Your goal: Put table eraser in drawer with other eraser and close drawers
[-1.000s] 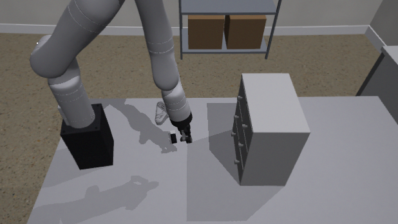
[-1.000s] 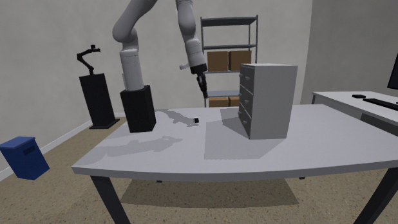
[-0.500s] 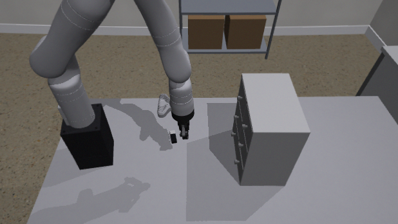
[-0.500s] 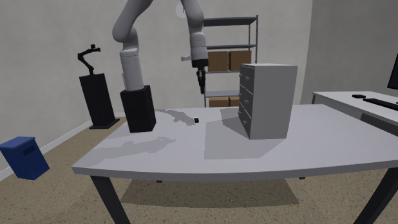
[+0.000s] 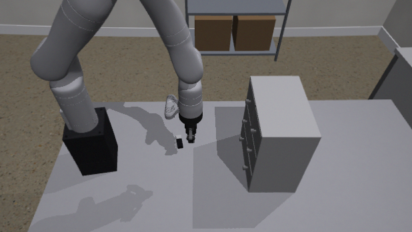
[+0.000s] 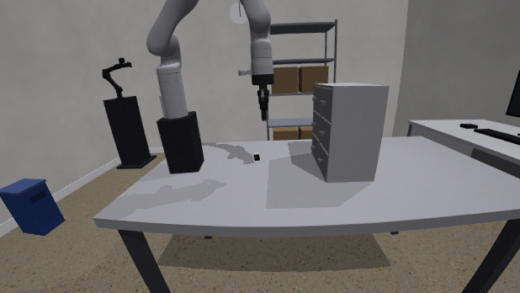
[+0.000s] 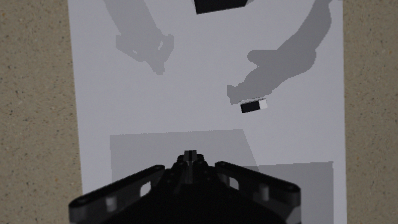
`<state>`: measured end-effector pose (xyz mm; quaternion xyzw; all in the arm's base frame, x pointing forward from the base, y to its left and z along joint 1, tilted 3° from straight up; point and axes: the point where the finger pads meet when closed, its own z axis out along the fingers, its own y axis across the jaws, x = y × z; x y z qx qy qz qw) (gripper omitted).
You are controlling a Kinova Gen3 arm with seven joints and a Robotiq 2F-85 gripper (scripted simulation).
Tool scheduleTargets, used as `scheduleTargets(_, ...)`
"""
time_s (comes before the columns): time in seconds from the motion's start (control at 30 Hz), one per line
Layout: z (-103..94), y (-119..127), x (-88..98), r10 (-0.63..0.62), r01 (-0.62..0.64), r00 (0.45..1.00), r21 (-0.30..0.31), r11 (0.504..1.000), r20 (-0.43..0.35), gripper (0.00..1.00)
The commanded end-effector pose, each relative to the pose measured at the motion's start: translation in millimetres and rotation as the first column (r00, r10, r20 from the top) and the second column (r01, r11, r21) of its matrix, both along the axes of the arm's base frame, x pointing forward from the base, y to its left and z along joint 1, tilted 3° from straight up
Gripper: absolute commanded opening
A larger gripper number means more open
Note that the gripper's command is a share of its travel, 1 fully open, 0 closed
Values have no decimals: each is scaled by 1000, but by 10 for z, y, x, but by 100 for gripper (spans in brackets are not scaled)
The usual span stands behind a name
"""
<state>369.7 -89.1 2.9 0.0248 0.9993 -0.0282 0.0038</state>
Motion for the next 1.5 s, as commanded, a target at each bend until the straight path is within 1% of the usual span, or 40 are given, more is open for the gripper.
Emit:
scheduleTargets(0.0,13,-2,14,0,0,1000,0,1000,1,0)
scheduleTargets(1.03,13,24,16,0,0,1000,0,1000,0,0)
scheduleTargets(1.17,6,162,36,0,0,1000,0,1000,0,0)
scheduleTargets(1.23,6,162,36,0,0,1000,0,1000,0,0)
scheduleTargets(1.33,-5,350,64,0,0,1000,0,1000,0,0)
scheduleTargets(1.47,-23,679,111,0,0,1000,0,1000,0,0)
